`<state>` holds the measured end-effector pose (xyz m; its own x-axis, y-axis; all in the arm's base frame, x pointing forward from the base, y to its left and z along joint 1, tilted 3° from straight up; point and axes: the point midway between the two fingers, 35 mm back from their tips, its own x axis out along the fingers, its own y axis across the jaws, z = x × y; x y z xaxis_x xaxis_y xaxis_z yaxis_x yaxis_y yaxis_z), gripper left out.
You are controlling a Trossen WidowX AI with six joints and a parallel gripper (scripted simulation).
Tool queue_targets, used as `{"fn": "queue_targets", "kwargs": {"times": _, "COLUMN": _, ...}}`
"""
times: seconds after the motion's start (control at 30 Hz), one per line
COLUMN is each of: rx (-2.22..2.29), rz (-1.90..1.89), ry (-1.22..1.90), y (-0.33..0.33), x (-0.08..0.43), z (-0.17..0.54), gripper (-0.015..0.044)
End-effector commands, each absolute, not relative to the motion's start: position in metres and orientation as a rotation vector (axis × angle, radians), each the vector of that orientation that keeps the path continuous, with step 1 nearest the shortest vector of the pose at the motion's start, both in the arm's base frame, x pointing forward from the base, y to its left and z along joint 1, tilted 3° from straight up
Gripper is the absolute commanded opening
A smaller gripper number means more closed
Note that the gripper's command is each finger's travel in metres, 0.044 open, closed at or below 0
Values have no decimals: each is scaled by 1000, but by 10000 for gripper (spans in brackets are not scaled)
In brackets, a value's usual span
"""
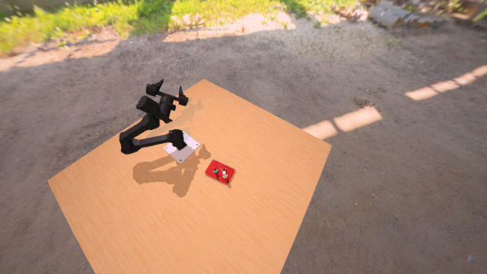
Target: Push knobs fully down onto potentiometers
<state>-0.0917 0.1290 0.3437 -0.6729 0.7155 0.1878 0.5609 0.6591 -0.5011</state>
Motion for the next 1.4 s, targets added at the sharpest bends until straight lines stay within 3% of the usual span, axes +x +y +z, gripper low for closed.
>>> {"fn": "queue_targets", "kwargs": {"times": 0.0, "rx": -1009, "rz": 581, "ry": -2505, "y": 129, "x": -91, "z": 344, "gripper": 374}}
{"fn": "queue_targets", "kwargs": {"times": 0.47, "rx": -1168, "rz": 915, "ry": -2123, "y": 170, "x": -49, "z": 353, "gripper": 6}}
{"fn": "queue_targets", "kwargs": {"times": 1.37, "rx": -1317, "rz": 1307, "ry": -1079, "y": 227, "x": 80, "z": 335, "gripper": 0}}
